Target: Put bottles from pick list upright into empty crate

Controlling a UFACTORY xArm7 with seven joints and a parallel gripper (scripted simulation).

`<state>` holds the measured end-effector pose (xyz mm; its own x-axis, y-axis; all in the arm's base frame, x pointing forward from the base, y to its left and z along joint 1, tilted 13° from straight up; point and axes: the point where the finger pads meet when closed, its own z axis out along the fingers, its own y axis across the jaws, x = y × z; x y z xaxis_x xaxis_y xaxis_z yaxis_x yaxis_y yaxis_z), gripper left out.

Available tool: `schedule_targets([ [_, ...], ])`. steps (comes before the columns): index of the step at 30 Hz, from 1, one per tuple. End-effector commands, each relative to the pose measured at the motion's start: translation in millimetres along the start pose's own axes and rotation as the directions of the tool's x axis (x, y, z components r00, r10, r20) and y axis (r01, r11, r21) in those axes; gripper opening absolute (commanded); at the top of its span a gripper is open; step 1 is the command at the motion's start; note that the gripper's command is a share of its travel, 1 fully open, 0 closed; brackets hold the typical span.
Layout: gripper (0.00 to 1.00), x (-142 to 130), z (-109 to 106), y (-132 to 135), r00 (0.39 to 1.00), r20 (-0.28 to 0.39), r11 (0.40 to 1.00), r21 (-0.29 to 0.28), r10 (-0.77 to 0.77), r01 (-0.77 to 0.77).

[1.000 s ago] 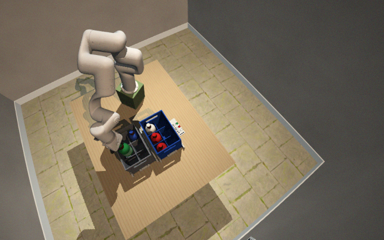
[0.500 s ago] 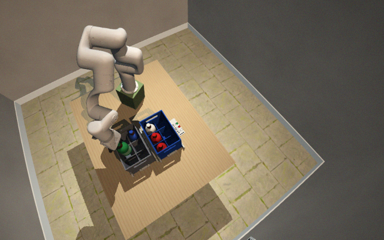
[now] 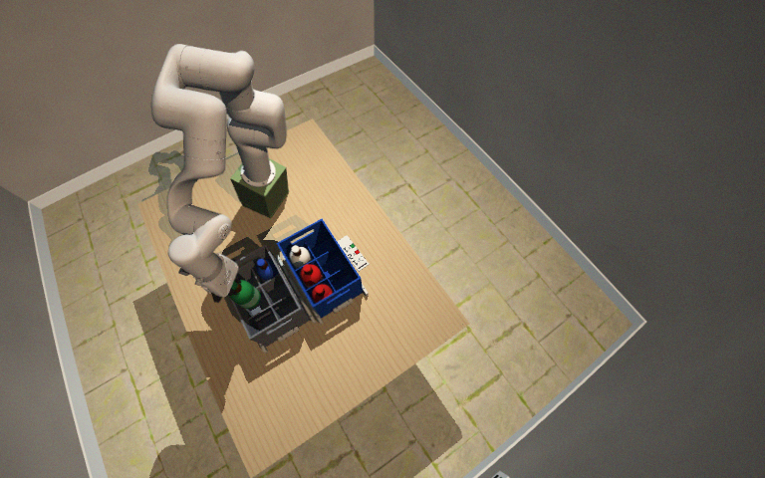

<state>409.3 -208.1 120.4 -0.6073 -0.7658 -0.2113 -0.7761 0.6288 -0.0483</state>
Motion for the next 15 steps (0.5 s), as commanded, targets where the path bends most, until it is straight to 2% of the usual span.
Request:
schedule_targets([
  [1, 0.00, 0, -7, -2, 1.000, 0.000, 1.000, 0.005, 0.000, 0.000],
  [15, 0.00, 0, -28, -2, 1.000, 0.000, 1.000, 0.005, 0.000, 0.000],
])
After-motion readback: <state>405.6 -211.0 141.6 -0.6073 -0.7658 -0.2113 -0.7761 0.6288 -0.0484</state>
